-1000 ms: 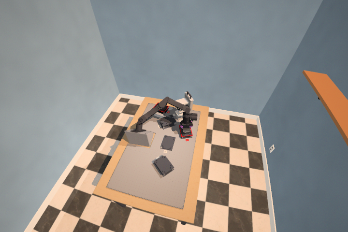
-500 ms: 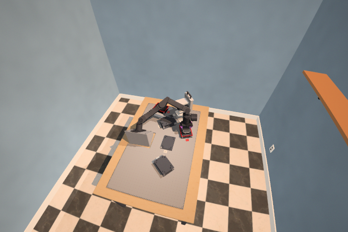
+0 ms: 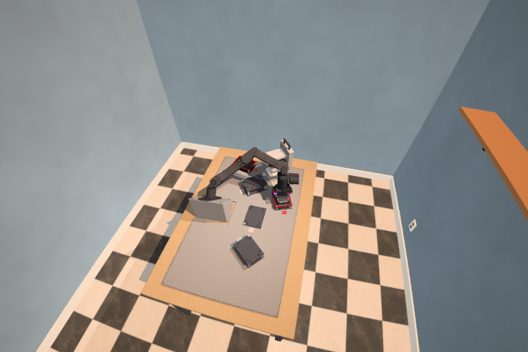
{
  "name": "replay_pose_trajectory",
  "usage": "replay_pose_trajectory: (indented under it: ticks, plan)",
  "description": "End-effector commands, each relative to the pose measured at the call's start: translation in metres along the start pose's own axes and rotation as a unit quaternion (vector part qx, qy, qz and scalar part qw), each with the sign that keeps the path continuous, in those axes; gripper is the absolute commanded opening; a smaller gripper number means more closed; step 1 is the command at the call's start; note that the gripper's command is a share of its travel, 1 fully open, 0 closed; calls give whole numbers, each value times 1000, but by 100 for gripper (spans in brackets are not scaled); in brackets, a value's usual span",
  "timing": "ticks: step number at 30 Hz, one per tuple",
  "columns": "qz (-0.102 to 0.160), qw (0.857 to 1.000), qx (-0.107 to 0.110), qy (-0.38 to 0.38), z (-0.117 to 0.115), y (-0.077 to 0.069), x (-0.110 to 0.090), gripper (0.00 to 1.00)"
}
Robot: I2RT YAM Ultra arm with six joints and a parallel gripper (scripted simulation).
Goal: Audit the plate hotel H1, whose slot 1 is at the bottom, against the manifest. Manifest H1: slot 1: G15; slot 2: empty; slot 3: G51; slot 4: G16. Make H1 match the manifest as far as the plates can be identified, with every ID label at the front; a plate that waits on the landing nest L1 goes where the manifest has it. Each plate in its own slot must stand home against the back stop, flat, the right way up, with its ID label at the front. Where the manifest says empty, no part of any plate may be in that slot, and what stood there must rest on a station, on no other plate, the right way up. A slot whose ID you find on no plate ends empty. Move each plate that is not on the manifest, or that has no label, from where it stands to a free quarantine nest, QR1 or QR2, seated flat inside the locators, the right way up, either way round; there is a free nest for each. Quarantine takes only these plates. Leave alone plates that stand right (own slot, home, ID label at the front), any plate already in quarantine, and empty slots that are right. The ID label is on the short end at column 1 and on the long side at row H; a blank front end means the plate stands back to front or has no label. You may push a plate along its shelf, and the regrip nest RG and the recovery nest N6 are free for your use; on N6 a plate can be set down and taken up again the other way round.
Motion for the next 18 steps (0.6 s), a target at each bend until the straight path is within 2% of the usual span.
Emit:
replay_pose_trajectory:
  ticks: [1, 6, 14, 18]
  plan:
    - [-1, 1000, -12, -2, -1, -6, 5, 86]
    - [-1, 1000, -17, 3, -3, -9, 0, 86]
    - [-1, 1000, -8, 2, -1, 4, 1, 86]
    - [-1, 1000, -10, 7, -1, 6, -4, 86]
Point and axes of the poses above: the point where the finger pads meet when closed, its own y axis out along the fingers, its own z axis across the jaws, x = y × z, the point moved 3 cm from there along -y, back along the fingers, and after that the axes turned 12 degrees about y, right-handed, at the moved point
